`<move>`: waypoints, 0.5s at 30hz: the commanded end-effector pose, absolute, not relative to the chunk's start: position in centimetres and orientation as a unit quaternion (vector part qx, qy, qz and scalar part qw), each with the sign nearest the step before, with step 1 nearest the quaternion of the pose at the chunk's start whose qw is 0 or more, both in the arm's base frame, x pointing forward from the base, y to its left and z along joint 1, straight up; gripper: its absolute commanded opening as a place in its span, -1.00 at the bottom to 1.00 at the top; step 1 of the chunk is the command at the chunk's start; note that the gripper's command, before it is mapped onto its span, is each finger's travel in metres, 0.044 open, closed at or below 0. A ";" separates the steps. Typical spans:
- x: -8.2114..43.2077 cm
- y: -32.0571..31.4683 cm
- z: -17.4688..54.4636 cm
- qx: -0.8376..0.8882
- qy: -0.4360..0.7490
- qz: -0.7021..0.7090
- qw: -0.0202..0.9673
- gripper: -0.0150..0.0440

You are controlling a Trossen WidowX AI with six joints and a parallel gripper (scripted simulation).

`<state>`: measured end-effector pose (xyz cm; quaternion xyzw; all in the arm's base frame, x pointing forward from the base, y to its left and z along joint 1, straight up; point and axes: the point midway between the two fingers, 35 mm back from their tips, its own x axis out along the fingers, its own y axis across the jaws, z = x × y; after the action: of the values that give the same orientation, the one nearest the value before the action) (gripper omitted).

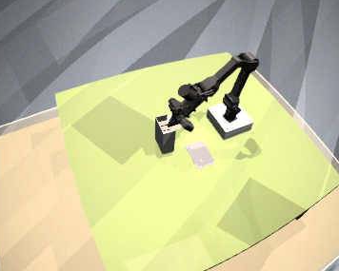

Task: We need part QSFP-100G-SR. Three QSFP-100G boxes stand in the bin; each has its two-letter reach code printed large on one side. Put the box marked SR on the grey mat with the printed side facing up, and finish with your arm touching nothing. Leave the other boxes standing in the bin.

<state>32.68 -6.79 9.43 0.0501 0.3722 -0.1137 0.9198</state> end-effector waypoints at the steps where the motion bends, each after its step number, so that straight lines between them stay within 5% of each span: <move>1: 32.7 -6.8 9.0 0.048 0.371 -0.114 0.920 -0.49; 15: 32.4 -6.8 8.8 0.048 0.371 -0.114 0.920 -0.49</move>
<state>32.74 -6.81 8.99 0.0495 0.3668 -0.1140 0.9220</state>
